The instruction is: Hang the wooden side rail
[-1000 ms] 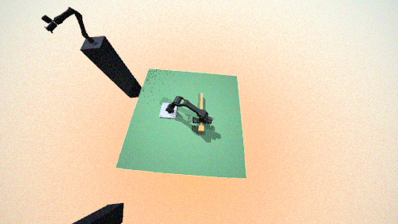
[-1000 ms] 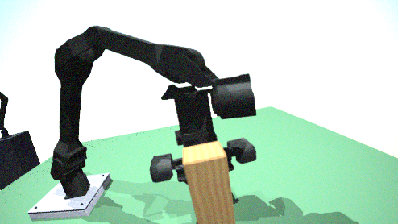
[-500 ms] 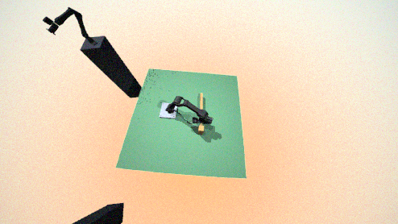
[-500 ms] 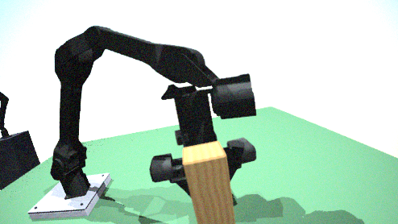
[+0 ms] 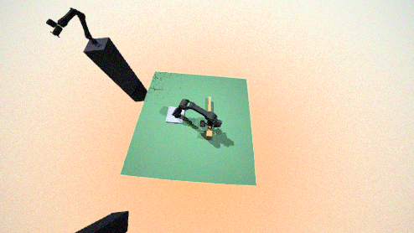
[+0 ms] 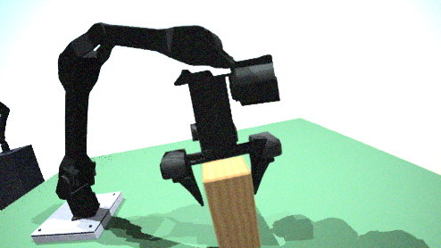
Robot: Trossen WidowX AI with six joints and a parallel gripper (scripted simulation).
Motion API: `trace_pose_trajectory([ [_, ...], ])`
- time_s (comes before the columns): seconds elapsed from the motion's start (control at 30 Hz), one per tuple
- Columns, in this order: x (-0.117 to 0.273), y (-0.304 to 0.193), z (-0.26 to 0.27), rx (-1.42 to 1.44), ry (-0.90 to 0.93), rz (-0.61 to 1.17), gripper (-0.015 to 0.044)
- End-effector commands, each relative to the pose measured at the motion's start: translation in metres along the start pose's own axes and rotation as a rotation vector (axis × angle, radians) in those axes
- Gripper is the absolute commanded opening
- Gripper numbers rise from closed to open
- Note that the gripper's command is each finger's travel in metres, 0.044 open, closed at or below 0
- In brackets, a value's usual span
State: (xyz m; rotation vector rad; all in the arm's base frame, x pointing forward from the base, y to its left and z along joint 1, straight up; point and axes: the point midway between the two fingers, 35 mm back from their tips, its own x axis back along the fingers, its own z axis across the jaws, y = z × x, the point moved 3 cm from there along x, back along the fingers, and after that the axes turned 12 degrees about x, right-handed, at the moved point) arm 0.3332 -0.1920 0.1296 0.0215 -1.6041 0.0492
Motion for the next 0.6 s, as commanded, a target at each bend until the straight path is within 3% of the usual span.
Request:
trace_pose_trajectory([
  [0.0,0.0022,0.0182,-0.0047,0.002,-0.001,0.001,0.0440],
  [0.57,0.0006,0.0243,-0.0081,0.012,0.001,-0.003,0.0440],
])
